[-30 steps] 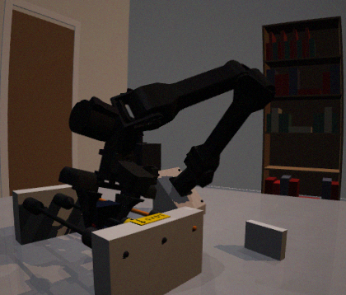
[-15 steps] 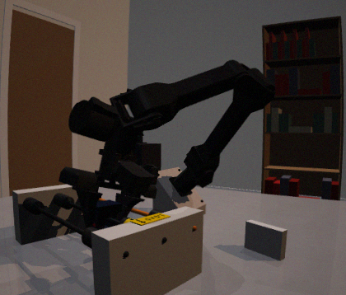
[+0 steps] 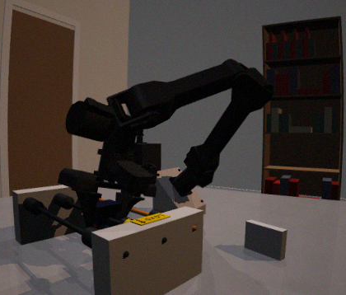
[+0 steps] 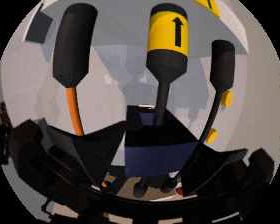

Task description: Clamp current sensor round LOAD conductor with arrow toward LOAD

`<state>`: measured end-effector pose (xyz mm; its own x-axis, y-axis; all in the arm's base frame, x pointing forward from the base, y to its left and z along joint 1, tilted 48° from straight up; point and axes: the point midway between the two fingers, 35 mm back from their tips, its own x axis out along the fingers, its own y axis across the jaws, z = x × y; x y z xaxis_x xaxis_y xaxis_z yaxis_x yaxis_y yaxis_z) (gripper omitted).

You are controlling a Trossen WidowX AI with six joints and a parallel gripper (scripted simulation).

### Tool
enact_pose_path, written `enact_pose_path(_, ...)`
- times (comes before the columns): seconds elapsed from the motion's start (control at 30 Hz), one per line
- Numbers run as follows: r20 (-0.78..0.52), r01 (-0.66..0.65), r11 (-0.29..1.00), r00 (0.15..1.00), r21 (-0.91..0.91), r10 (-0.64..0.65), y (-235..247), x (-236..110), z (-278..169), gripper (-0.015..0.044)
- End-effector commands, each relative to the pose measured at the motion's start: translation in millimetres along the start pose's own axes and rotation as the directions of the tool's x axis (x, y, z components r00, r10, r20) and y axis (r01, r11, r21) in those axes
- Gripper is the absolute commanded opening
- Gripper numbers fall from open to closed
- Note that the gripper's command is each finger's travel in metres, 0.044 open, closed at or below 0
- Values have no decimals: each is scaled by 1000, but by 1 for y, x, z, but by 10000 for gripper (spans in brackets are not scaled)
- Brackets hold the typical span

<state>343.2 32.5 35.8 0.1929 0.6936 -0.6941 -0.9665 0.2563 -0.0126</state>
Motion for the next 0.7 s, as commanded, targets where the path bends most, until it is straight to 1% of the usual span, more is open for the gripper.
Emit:
enact_pose_path(0.0,2,-1,1000,1000,-6,1,-2,0,1,0)
enact_pose_path(0.33,1,-1,1000,1000,-4,1,-1,5,0,0)
enact_pose_path(0.37,0,3,1000,1000,-6,-3,-3,1,0,26)
enact_pose_path(0.67,0,3,1000,1000,-6,-3,-3,1,0,263)
